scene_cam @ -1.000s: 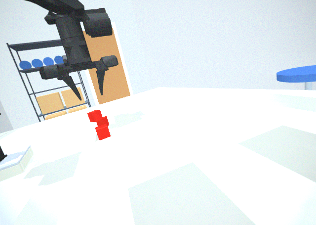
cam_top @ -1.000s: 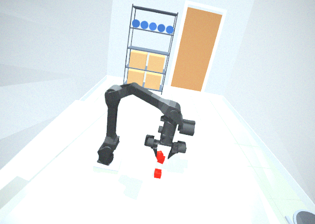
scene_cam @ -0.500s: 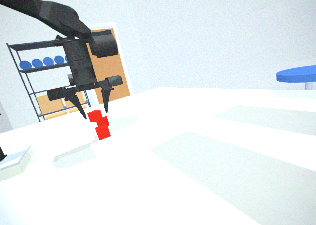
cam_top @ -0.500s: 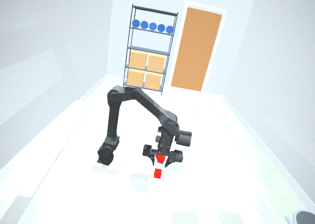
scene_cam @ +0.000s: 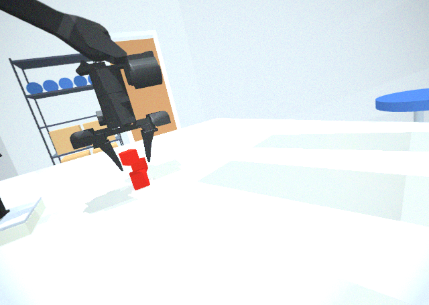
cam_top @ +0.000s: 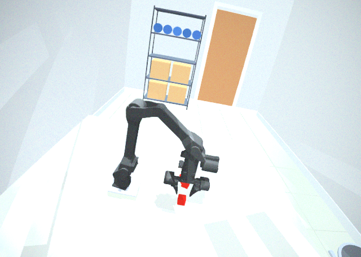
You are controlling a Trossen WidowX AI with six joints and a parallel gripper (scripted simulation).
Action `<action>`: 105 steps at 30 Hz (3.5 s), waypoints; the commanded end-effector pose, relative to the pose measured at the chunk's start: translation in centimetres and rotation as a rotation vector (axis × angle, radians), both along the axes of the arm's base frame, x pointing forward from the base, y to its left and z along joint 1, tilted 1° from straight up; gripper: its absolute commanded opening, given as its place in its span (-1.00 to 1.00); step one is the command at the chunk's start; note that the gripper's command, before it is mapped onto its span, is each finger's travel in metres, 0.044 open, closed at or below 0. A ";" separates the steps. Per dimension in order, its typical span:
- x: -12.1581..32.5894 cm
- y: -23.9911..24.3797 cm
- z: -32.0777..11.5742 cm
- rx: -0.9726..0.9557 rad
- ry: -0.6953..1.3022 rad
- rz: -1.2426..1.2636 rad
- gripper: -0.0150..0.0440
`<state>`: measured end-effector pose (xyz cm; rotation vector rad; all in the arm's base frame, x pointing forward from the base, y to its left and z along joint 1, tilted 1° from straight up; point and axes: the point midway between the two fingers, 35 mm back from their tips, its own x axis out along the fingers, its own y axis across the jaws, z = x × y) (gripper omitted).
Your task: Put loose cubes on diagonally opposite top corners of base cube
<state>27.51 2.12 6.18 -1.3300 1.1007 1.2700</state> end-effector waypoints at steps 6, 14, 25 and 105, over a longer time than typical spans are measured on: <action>0.0 0.0 -1.6 0.000 0.006 0.005 0.41; 0.0 0.0 -2.9 0.000 0.006 0.005 0.41; 0.0 0.0 -3.0 0.000 0.006 0.005 -0.14; 1.3 11.1 7.1 0.060 0.016 -1.005 -0.14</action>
